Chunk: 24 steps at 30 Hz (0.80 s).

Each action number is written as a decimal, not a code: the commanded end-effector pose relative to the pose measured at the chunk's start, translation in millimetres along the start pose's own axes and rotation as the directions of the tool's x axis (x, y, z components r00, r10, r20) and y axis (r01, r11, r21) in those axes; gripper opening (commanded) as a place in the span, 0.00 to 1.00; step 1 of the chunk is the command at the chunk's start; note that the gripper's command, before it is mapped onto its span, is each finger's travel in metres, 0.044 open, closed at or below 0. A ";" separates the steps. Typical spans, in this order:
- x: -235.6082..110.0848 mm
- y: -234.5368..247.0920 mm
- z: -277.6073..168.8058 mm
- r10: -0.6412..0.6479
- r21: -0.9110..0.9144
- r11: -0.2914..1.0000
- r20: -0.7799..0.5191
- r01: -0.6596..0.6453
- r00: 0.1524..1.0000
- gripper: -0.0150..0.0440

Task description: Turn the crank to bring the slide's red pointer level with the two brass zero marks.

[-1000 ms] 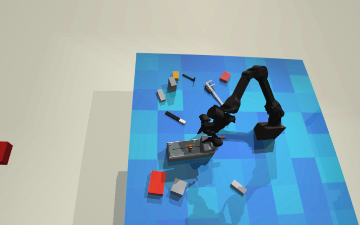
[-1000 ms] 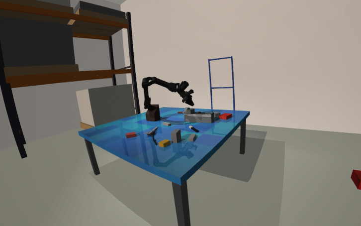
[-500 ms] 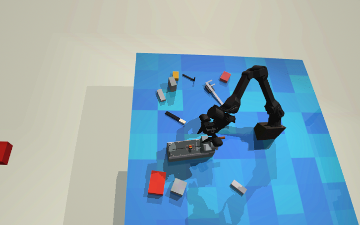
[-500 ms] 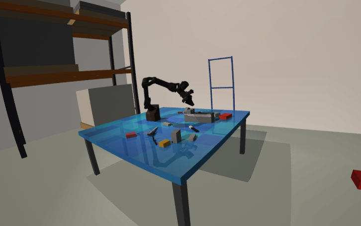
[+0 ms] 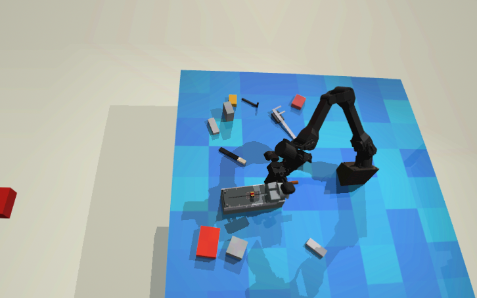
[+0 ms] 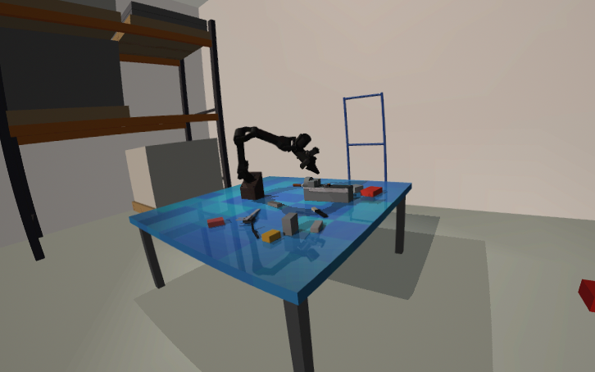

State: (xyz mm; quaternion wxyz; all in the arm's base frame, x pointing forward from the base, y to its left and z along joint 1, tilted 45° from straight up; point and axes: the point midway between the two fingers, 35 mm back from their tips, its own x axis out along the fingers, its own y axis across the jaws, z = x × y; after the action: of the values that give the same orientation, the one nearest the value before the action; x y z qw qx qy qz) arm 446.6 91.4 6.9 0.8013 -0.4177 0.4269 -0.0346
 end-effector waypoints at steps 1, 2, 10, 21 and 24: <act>0.1 -0.2 -0.1 -0.001 0.000 1.000 0.000 0.001 1.000 0.25; 0.1 -0.2 -0.1 -0.001 0.000 1.000 0.000 0.001 1.000 0.25; 0.0 0.0 0.0 0.000 0.000 1.000 0.000 0.000 1.000 0.25; 0.0 0.0 0.0 0.000 0.000 1.000 0.000 0.000 1.000 0.65; 0.0 0.0 0.0 0.000 0.000 1.000 0.000 0.000 1.000 0.79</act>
State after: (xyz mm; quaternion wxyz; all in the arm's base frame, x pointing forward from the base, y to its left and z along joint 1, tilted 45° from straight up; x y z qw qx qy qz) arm 446.5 91.6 6.8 0.8014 -0.4175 0.4269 -0.0341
